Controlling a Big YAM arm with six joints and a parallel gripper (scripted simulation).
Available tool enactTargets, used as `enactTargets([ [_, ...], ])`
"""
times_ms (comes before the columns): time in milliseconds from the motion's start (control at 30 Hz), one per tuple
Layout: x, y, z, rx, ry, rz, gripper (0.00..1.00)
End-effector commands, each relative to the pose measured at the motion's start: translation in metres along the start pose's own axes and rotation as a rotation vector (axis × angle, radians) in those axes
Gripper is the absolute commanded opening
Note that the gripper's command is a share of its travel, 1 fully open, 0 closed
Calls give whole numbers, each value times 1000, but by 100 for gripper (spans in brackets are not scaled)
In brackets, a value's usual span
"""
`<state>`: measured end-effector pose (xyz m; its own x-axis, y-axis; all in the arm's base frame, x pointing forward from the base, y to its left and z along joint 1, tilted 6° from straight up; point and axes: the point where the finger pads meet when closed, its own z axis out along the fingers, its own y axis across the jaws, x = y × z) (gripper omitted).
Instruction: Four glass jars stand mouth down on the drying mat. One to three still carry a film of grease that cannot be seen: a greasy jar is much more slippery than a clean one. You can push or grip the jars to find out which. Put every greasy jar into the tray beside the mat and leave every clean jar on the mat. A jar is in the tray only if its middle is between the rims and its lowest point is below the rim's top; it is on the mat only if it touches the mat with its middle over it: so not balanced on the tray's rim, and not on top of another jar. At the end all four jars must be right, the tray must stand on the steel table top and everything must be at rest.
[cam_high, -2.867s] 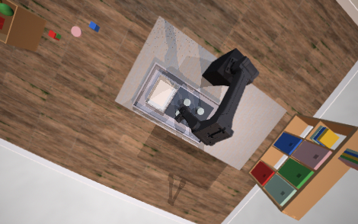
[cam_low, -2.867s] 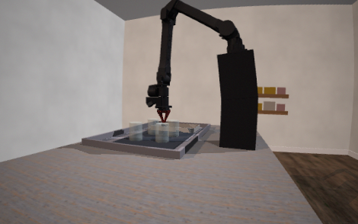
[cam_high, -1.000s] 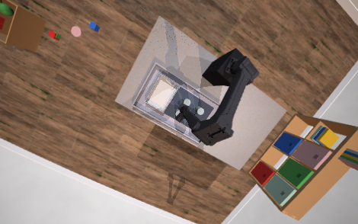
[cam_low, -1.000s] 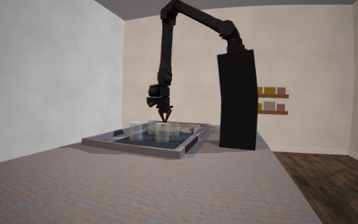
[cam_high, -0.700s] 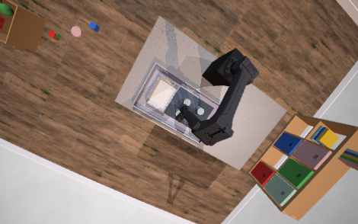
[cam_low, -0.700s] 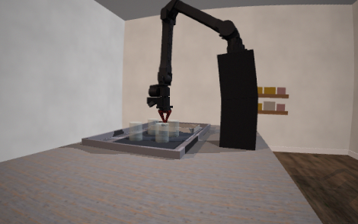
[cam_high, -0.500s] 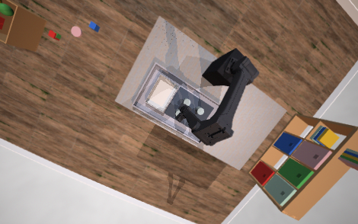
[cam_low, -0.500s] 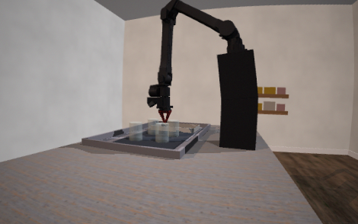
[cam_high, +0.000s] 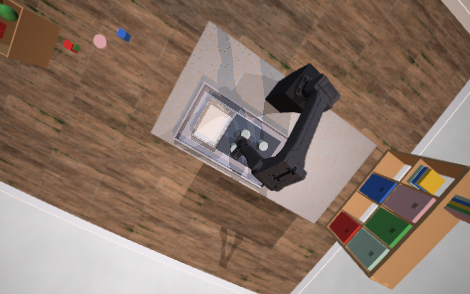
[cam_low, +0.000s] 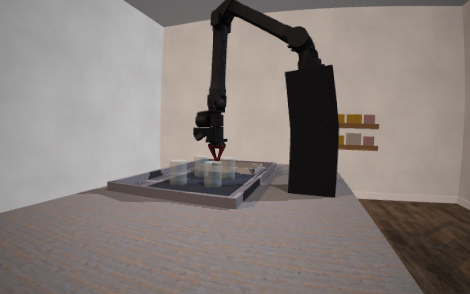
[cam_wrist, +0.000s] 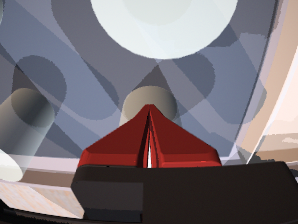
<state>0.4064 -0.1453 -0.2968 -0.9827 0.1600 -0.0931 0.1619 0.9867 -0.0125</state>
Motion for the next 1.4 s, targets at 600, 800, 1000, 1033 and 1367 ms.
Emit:
enactTargets([
  [600, -2, 0, -3, -2, -17, -13, 0],
  [800, -2, 0, -3, -2, -17, -13, 0],
  [1000, -1, 0, -3, -2, -17, -13, 0],
  [1033, -1, 0, -3, -2, -17, -13, 0],
  [1367, 0, 0, -3, -2, -17, -13, 0],
])
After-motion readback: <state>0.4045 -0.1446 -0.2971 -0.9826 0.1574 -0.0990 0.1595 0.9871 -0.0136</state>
